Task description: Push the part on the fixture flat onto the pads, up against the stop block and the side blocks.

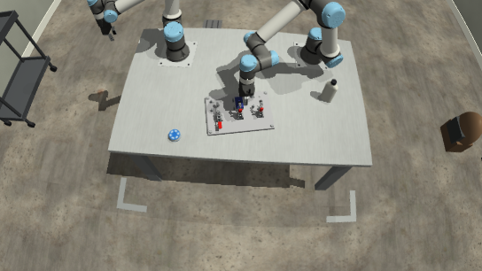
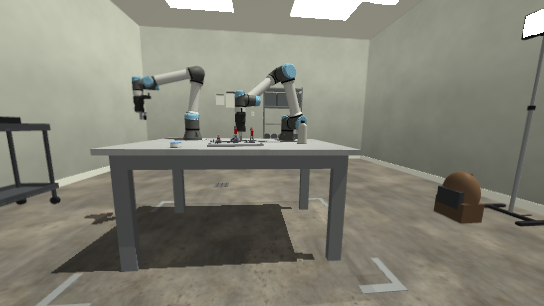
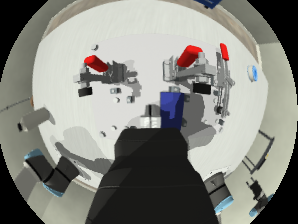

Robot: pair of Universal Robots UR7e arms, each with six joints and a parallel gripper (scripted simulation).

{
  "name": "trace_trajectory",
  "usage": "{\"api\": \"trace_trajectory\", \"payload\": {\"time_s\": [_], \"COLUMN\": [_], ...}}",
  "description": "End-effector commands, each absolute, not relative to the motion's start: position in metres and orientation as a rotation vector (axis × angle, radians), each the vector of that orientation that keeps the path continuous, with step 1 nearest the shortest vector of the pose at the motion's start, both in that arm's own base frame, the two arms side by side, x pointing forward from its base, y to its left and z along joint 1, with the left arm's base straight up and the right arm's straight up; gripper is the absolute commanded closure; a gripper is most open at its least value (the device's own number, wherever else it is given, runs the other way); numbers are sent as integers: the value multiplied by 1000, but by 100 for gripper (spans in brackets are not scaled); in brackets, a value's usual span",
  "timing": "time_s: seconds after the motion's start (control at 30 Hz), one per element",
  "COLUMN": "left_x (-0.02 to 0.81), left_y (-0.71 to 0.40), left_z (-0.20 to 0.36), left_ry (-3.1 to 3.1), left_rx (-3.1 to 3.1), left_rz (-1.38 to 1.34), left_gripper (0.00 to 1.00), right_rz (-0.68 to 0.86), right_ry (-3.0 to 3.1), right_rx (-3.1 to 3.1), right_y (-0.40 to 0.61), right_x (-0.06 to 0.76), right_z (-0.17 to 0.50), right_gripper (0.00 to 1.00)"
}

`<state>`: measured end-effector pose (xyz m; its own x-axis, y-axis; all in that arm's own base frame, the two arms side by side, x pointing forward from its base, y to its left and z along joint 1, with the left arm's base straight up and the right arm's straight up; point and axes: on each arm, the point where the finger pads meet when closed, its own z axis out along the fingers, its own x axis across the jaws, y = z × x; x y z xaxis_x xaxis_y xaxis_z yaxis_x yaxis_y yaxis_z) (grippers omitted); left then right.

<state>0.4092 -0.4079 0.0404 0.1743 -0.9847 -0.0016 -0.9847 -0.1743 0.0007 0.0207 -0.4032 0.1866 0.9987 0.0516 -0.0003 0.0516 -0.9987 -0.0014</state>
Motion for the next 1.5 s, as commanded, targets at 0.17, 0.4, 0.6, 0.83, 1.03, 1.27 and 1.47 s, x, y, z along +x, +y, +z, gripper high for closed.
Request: {"api": "trace_trajectory", "payload": {"time_s": [0.17, 0.4, 0.6, 0.83, 1.03, 1.27, 1.47], "left_x": [410, 410, 410, 410, 410, 411, 411], "left_y": [-411, -412, -412, -412, -414, -416, -416], "left_z": [41, 41, 41, 41, 41, 41, 41], "left_ry": [2019, 2019, 2019, 2019, 2019, 2019, 2019], "left_rx": [-2407, -2407, -2407, -2407, -2407, -2407, -2407], "left_rz": [0, 0, 0, 0, 0, 0, 0], "left_gripper": [100, 100, 100, 100, 100, 100, 100], "right_rz": [0, 0, 0, 0, 0, 0, 0], "right_ry": [-81, -81, -81, -81, -81, -81, -81], "right_rx": [-3141, -3141, -3141, -3141, -3141, -3141, -3141], "right_y": [-403, -403, -403, -403, -403, -403, -403], "right_x": [21, 21, 21, 21, 21, 21, 21], "right_z": [187, 187, 187, 187, 187, 187, 187], "right_gripper": [0, 0, 0, 0, 0, 0, 0]}}
